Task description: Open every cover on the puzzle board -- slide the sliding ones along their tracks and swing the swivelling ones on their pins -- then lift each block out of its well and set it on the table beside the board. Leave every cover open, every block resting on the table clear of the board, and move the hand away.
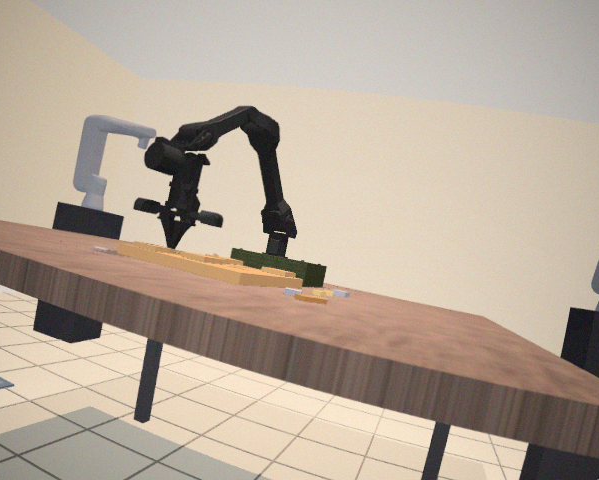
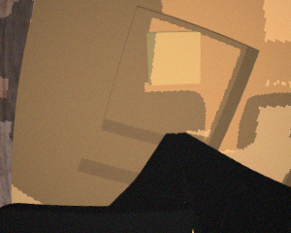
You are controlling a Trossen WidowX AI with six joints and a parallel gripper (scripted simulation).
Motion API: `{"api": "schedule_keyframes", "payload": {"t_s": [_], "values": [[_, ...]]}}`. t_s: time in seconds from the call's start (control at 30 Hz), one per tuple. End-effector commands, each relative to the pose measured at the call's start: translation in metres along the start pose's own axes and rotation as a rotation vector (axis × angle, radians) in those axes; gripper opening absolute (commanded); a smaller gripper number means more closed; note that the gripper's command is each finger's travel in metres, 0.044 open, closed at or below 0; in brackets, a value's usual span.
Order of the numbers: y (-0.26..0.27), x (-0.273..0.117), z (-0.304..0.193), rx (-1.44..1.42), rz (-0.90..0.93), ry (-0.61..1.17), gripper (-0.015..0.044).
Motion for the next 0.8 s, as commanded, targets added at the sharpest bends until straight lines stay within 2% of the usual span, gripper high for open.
{"api": "schedule_keyframes", "payload": {"t_s": [0.0,0.77], "values": [[0.001,-0.003,0.007,-0.006,-0.001,0.006,0.0],[0.005,-0.007,0.036,-0.01,-0.002,0.019,0.0]]}}
Point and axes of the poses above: the point midway between the two fingers, 35 mm back from their tips, its own x axis out along the fingers, its own y axis across the jaws, z = x × y, the point moved 10 cm from there along -x, back along the fingers, and after that the axes turned 8 degrees about x, right-handed, at the moved point
